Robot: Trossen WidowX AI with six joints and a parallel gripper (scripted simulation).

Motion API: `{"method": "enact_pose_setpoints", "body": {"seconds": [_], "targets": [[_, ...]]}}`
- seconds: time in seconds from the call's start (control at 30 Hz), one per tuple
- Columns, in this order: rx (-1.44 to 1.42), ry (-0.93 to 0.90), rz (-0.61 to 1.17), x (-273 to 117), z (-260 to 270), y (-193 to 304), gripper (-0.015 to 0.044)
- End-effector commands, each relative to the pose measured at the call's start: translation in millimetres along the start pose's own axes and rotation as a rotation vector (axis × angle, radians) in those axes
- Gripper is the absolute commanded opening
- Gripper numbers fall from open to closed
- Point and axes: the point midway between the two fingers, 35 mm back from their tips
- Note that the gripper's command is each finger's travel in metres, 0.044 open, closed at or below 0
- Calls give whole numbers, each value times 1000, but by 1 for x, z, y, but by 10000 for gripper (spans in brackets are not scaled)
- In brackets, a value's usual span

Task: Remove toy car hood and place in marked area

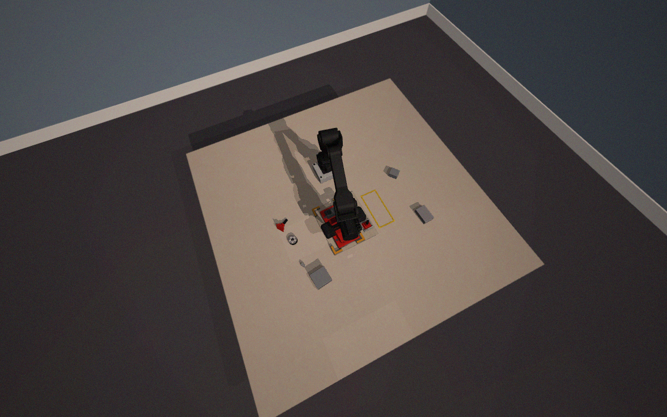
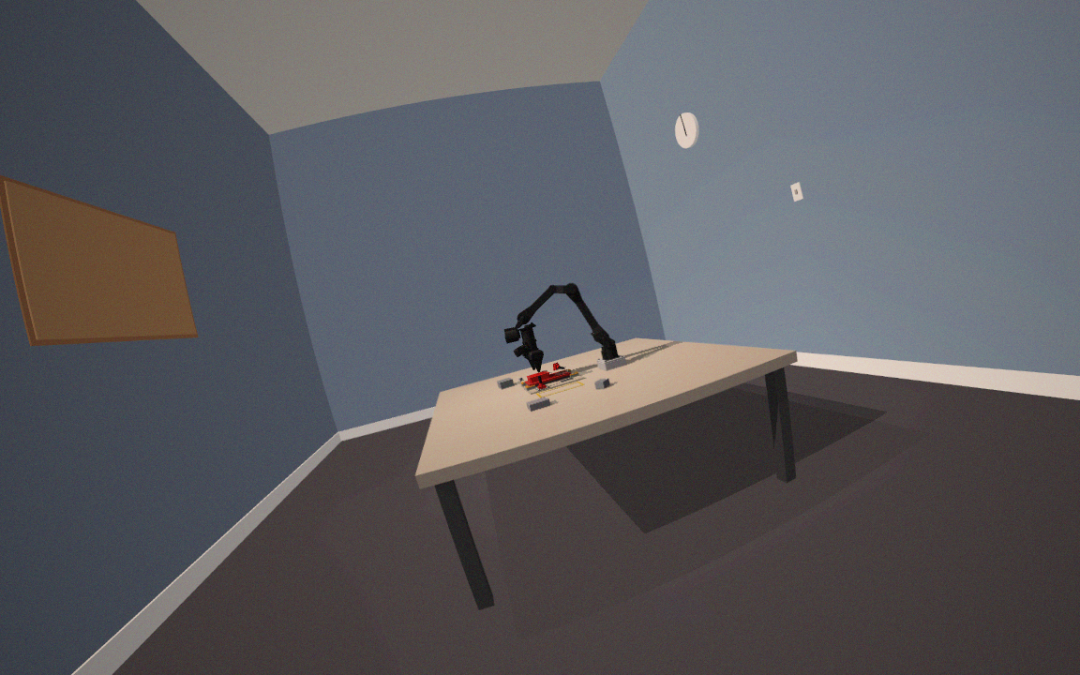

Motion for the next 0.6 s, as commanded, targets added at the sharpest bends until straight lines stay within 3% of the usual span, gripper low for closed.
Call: {"method": "enact_pose_setpoints", "body": {"seconds": [0.0,0.57], "targets": [[3,-5,2,5,1,1,440],[3,-5,2,15,1,2,440]]}}
Point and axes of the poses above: the point midway between the two fingers, 35 mm back from their tips, its own x axis out along the fingers, its own z axis across the jaws, y = z × x, and after that the axes turned 12 degrees about -x, right-handed
